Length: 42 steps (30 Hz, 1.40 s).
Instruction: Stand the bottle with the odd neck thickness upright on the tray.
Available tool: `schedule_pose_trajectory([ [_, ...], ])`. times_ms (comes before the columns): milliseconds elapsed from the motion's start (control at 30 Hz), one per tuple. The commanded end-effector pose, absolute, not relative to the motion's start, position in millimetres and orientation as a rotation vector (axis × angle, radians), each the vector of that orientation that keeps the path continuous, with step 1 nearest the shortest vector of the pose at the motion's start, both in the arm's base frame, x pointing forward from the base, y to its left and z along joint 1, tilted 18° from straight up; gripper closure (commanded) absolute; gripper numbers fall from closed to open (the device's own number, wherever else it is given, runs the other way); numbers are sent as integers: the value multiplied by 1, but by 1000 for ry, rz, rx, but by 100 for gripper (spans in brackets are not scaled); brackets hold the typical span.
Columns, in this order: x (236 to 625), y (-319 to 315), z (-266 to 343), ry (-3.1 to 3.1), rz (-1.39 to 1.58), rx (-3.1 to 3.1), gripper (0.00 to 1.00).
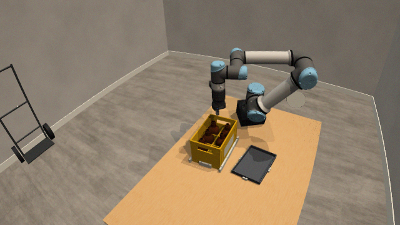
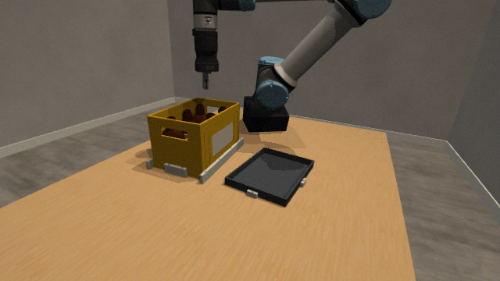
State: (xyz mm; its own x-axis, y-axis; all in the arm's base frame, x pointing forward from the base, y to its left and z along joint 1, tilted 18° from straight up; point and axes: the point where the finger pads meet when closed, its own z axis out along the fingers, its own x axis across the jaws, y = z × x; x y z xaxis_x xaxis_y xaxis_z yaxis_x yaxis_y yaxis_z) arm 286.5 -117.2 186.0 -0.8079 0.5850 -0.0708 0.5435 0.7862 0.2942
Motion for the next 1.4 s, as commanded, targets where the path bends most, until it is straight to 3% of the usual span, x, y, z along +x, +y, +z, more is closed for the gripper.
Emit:
schedule_pose_trajectory([
  [0,273,-72,194,2817,390,896,100],
  [467,268,-56,195,2817,391,896,100],
  [500,268,-56,195,2817,391,896,0],
  [1367,268,-56,195,2817,391,896,0],
])
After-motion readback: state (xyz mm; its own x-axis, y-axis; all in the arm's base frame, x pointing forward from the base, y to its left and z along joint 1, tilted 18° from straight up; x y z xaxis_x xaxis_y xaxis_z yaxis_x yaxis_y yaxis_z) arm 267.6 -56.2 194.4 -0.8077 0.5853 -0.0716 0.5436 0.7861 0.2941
